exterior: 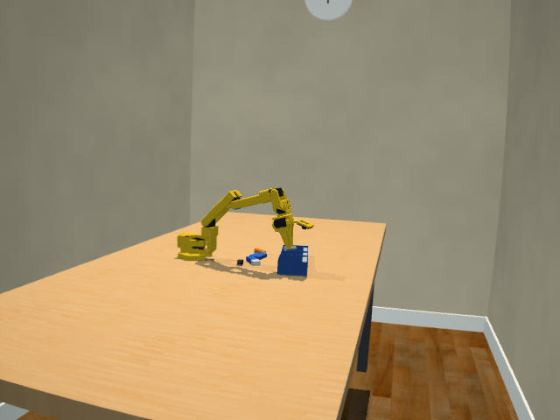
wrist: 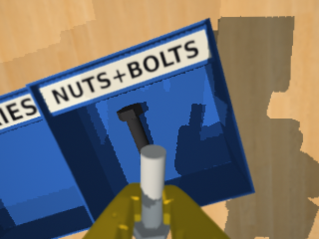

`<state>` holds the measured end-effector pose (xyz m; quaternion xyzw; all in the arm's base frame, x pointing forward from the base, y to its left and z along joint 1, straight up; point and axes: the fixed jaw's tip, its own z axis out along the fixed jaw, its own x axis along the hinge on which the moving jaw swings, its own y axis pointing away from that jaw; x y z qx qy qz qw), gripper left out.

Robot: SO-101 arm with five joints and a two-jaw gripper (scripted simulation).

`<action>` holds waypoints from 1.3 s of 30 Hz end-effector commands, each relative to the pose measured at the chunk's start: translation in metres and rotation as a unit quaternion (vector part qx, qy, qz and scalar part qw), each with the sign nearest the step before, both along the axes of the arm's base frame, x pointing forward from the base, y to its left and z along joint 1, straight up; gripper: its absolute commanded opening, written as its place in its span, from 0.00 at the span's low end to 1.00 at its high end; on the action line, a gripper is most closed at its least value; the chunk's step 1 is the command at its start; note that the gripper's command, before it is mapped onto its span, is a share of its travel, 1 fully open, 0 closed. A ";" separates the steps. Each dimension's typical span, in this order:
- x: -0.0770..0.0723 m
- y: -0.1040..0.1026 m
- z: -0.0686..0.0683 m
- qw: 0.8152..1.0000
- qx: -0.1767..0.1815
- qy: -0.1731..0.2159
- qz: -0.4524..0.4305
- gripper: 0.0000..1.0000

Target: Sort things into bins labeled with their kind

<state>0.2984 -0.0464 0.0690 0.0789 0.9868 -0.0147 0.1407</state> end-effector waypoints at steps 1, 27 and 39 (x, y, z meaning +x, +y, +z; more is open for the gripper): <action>0.005 0.002 0.014 1.000 -0.003 -0.027 0.000 0.00; 0.012 0.007 0.021 0.999 -0.004 -0.054 0.001 0.00; 0.012 0.007 0.014 0.999 -0.002 -0.046 0.001 0.00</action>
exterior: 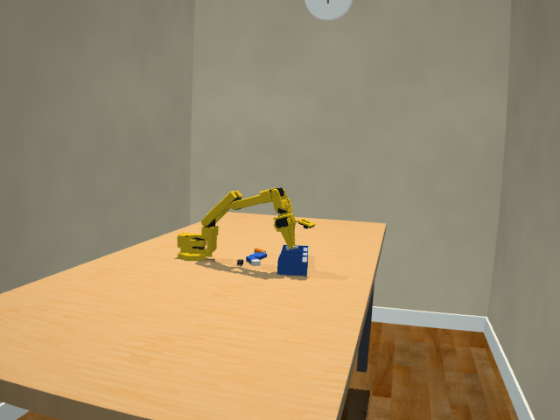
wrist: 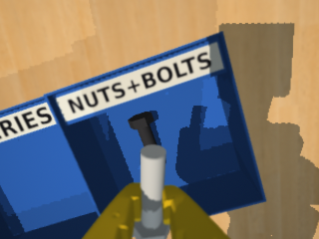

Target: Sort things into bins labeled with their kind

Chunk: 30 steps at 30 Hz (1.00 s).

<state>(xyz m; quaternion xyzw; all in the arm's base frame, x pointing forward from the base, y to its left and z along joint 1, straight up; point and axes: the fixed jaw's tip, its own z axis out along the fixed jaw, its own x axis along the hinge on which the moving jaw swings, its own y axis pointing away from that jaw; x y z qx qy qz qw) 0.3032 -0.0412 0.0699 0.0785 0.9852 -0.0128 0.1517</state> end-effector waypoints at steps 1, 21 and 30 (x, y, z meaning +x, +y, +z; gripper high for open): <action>0.007 0.002 0.013 0.999 -0.003 -0.034 0.000 0.00; 0.007 0.002 0.010 1.000 -0.002 -0.030 0.000 0.00; 0.007 0.002 0.006 1.000 -0.002 -0.025 0.000 0.00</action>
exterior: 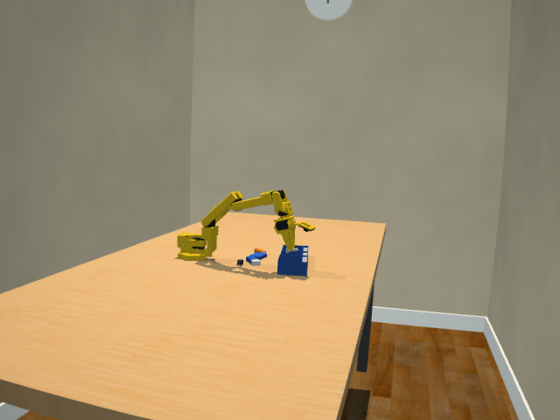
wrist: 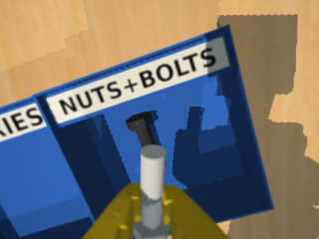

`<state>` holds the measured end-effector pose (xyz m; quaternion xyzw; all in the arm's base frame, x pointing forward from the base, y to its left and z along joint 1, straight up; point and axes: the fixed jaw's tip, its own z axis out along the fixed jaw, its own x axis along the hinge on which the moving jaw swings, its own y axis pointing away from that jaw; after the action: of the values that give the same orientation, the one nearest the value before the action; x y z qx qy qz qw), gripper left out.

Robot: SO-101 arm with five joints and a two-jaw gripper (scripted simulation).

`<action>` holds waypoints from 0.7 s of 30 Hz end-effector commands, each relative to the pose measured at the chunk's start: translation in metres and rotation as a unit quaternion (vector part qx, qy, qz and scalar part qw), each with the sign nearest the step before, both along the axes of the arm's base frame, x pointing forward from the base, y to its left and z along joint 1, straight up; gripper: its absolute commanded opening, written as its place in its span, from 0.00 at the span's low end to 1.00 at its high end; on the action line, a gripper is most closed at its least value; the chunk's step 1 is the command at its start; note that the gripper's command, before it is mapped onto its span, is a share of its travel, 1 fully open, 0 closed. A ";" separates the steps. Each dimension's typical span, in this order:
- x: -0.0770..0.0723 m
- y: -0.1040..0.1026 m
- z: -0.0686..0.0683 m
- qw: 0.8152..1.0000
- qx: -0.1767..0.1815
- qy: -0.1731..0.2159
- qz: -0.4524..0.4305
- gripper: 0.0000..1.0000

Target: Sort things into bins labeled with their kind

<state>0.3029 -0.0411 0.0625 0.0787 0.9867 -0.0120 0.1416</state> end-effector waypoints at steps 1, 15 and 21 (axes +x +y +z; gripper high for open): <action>0.008 0.002 0.013 0.999 -0.003 -0.034 0.000 0.00; 0.008 0.002 0.008 1.000 -0.002 -0.029 0.000 0.00; 0.008 0.002 -0.004 1.000 0.000 -0.015 0.000 0.00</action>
<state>0.3032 -0.0412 0.0480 0.0788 0.9888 -0.0108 0.1261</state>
